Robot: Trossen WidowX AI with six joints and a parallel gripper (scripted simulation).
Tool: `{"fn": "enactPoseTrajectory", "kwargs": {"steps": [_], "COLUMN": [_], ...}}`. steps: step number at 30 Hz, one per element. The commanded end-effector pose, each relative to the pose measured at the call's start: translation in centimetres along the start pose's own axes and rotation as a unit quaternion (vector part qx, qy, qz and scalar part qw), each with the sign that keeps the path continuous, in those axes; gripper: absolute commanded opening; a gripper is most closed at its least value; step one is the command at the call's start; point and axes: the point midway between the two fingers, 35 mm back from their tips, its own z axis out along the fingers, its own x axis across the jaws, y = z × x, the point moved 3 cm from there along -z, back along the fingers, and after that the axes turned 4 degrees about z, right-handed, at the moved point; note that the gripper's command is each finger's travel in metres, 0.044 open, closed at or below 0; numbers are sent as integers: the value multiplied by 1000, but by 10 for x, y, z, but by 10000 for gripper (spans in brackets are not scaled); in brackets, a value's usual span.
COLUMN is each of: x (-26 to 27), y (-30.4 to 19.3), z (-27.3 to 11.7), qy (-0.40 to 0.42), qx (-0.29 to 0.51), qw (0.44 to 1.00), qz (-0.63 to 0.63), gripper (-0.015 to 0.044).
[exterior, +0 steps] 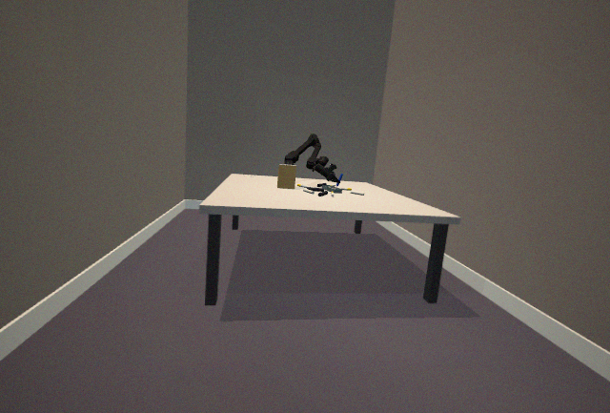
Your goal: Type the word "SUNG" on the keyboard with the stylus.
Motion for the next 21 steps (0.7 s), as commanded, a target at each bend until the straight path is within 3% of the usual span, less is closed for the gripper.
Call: {"fn": "enactPoseTrajectory", "kwargs": {"steps": [1, 21], "x": [0, 1], "y": [-6, 0], "z": [5, 2], "qy": [-2, -2], "qx": [7, 7], "qw": [1000, 1000], "qz": [-1, -1], "gripper": [81, 81]}}
